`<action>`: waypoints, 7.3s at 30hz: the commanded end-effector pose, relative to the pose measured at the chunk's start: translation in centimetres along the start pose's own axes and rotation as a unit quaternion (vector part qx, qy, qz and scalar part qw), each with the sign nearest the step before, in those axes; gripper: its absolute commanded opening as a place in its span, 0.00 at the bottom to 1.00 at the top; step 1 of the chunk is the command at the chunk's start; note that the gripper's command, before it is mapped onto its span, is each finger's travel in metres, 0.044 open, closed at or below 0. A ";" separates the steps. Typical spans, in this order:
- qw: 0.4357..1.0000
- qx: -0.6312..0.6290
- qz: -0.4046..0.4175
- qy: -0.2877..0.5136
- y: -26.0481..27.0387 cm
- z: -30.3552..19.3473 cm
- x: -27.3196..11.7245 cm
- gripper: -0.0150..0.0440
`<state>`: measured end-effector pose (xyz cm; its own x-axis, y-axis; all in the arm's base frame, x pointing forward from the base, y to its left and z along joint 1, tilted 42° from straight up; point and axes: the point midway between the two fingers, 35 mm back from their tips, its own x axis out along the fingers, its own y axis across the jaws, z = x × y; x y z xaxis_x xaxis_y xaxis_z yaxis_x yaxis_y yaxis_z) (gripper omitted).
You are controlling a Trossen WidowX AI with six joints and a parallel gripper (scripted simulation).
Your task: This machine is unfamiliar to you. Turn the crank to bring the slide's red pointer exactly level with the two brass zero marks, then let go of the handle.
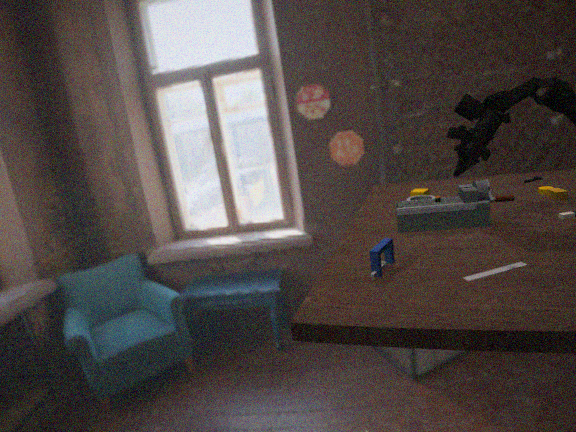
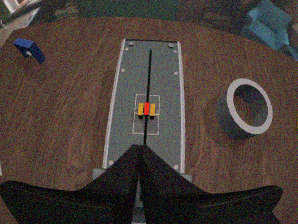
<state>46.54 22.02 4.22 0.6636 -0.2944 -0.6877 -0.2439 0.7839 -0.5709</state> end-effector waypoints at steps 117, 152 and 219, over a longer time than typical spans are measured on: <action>1.000 0.000 0.001 0.000 0.0 0.0 0.0 0.48; 1.000 0.000 0.001 0.000 0.0 0.0 0.0 0.25; 1.000 0.001 0.002 0.000 0.0 0.0 0.0 0.30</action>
<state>46.54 22.04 4.18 0.6625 -0.2920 -0.6898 -0.2451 0.7857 -0.5680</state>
